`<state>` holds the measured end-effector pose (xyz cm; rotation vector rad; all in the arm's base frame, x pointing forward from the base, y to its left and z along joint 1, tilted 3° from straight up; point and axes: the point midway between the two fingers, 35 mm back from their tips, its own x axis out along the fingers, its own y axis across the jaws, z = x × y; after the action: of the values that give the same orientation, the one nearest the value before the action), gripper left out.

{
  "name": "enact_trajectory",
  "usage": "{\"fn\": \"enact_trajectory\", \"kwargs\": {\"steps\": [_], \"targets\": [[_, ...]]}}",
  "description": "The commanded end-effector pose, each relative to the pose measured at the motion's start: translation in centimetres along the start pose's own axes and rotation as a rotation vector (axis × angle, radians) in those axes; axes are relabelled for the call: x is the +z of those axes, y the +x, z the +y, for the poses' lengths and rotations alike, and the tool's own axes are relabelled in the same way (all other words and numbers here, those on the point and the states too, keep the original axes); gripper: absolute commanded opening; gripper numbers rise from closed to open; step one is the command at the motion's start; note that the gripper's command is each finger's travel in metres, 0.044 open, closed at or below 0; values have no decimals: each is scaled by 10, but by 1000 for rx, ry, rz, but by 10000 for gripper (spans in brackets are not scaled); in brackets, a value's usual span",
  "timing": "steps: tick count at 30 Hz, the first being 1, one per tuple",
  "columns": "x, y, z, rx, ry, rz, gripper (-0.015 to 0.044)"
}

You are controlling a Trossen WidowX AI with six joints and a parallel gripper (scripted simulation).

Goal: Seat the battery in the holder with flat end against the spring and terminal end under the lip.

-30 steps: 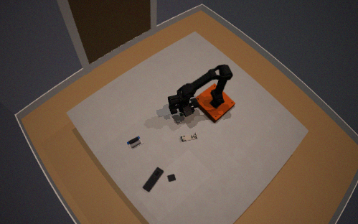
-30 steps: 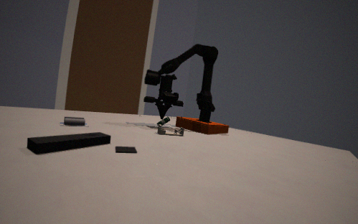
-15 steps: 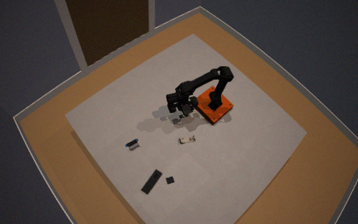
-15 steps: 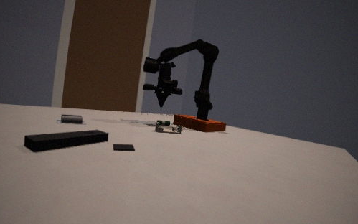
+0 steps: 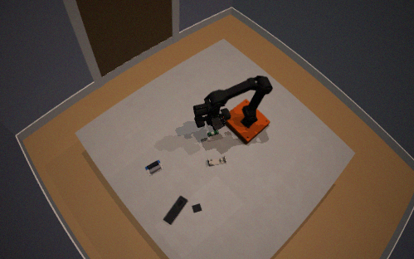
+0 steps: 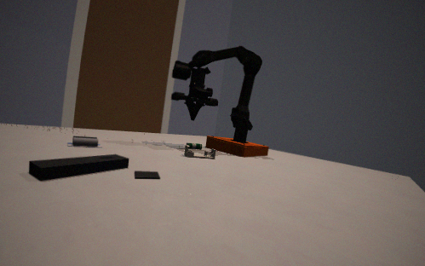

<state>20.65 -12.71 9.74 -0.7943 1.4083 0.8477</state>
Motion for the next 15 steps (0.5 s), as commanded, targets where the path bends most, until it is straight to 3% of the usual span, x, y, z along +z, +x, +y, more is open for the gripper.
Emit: {"fn": "enact_trajectory", "kwargs": {"steps": [1, 8, 15], "targets": [[0, 3, 1, 0, 64, 0, 53], [0, 31, 8, -3, 732, -2, 236], [0, 59, 18, -4, 1418, -6, 238]]}}
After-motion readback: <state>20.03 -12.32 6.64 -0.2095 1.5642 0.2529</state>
